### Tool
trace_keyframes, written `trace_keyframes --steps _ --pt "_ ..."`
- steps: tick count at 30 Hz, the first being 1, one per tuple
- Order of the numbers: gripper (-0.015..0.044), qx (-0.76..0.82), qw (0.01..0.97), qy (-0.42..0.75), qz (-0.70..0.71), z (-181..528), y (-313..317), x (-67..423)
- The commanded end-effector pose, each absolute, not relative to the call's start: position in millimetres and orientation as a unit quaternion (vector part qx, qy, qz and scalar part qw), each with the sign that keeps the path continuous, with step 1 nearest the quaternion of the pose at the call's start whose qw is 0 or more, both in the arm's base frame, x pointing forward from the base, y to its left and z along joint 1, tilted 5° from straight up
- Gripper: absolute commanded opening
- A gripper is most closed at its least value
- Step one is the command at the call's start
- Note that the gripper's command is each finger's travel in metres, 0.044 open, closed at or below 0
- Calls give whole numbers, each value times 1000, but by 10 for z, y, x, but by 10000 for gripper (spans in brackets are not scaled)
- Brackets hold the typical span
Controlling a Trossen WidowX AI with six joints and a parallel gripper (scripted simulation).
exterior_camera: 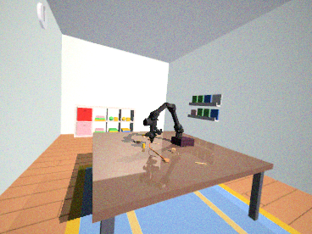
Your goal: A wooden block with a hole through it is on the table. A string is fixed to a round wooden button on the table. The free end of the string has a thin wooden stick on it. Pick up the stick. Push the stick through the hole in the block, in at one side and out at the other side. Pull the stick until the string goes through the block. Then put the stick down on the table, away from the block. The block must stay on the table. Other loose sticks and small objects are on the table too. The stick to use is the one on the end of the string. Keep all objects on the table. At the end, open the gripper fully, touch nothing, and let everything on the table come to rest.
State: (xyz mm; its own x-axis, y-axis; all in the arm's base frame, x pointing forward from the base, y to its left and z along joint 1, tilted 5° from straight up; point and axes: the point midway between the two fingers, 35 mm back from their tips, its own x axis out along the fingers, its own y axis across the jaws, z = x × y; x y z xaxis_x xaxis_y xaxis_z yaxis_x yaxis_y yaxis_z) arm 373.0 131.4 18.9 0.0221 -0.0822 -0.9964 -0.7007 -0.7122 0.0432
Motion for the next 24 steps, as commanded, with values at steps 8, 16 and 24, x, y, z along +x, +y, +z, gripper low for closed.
trace_keyframes --steps 8,16,24 --pt "0 -675 240 292 633 195 1218 3826" --pt "0 -675 240 292 633 149 1203 3785" --pt "0 -675 240 292 634 80 1179 3720"
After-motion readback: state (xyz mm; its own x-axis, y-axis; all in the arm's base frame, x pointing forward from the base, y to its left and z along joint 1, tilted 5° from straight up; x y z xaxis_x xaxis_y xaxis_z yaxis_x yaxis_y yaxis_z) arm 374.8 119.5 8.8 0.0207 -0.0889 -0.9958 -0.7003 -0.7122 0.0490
